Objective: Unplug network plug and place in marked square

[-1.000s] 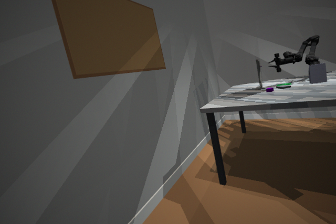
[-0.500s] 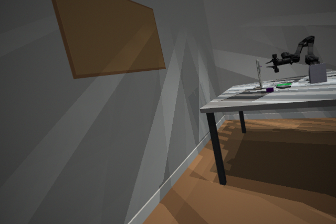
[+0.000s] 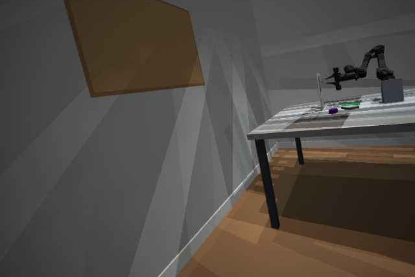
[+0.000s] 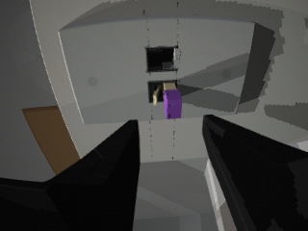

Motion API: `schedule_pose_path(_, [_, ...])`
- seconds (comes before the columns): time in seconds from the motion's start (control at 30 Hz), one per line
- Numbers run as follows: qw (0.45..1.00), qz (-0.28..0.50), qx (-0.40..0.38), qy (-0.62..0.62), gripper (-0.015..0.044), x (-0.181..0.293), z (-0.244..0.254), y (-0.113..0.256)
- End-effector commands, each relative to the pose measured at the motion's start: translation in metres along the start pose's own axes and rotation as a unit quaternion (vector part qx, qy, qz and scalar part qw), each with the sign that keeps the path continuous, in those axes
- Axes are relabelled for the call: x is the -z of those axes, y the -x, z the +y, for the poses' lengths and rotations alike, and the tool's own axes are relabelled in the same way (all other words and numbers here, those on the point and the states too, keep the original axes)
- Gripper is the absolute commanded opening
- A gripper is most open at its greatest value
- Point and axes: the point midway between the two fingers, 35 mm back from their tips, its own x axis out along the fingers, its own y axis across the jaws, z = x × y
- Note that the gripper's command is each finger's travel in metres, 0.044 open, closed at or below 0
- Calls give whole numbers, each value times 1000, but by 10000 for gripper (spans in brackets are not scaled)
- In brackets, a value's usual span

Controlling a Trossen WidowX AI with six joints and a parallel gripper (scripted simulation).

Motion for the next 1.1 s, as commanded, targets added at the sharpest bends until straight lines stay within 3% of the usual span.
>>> schedule_pose_path(0.0, [1000,2,0,-2,156,-1,-1,-8])
schedule_pose_path(0.53, [1000,2,0,-2,156,-5,-2,-28])
schedule_pose_path(0.63, [1000,2,0,-2,77,-5,-2,-28])
schedule_pose_path(1.07, [1000,2,0,-2,0,-5,-2,-28])
